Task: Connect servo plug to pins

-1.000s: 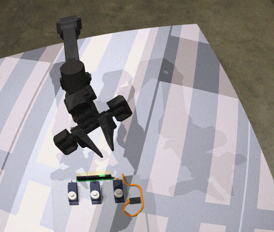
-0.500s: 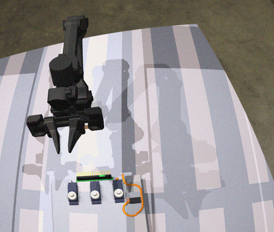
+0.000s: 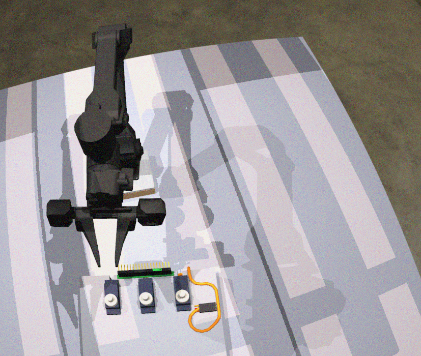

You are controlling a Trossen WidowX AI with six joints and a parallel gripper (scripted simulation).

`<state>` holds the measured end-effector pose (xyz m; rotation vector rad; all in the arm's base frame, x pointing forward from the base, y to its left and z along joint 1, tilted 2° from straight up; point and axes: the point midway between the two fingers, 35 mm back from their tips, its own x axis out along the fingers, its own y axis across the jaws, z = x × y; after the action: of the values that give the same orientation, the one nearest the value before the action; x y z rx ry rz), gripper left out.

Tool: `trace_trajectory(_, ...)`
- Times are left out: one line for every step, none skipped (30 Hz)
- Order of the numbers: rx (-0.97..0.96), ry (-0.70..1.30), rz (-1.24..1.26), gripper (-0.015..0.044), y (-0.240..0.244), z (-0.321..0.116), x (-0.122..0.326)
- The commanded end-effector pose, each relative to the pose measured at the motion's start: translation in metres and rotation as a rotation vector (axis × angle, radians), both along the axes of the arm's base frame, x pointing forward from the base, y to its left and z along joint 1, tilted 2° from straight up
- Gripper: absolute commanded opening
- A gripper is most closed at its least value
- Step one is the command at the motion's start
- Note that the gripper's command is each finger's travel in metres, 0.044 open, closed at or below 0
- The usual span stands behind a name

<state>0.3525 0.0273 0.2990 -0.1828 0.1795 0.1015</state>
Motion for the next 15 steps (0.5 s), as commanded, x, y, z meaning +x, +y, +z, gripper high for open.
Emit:
trace_trajectory(-0.08, 0.082, 0.04, 0.0115, 0.01, -0.011, 0.012)
trace_trajectory(-0.1, 0.105, 0.053, 0.0115, 0.013, -0.014, 0.015)
trace_trajectory(-0.12, 0.127, 0.065, 0.0115, 0.016, -0.017, 0.017)
trace_trajectory(-0.14, 0.149, 0.078, 0.0115, 0.018, -0.021, 0.02)
trace_trajectory(-0.16, 0.171, 0.092, 0.0115, 0.021, -0.024, 0.022)
trace_trajectory(-0.18, 0.193, 0.106, 0.0115, 0.024, -0.028, 0.024)
trace_trajectory(-0.2, 0.214, 0.12, 0.0115, 0.027, -0.032, 0.027)
trace_trajectory(-0.22, 0.236, 0.134, 0.0115, 0.03, -0.035, 0.029)
trace_trajectory(-0.24, 0.257, 0.149, 0.0115, 0.033, -0.039, 0.031)
trace_trajectory(-0.26, 0.278, 0.165, 0.0115, 0.036, -0.043, 0.033)
trace_trajectory(-0.28, 0.299, 0.181, 0.0115, 0.039, -0.046, 0.034)
trace_trajectory(-0.3, 0.32, 0.197, 0.0115, 0.042, -0.05, 0.036)
trace_trajectory(-0.32, 0.34, 0.214, 0.0115, 0.044, -0.054, 0.037)
trace_trajectory(-0.34, 0.361, 0.231, 0.0115, 0.047, -0.058, 0.039)
trace_trajectory(-0.36, 0.381, 0.248, 0.0115, 0.05, -0.062, 0.04)
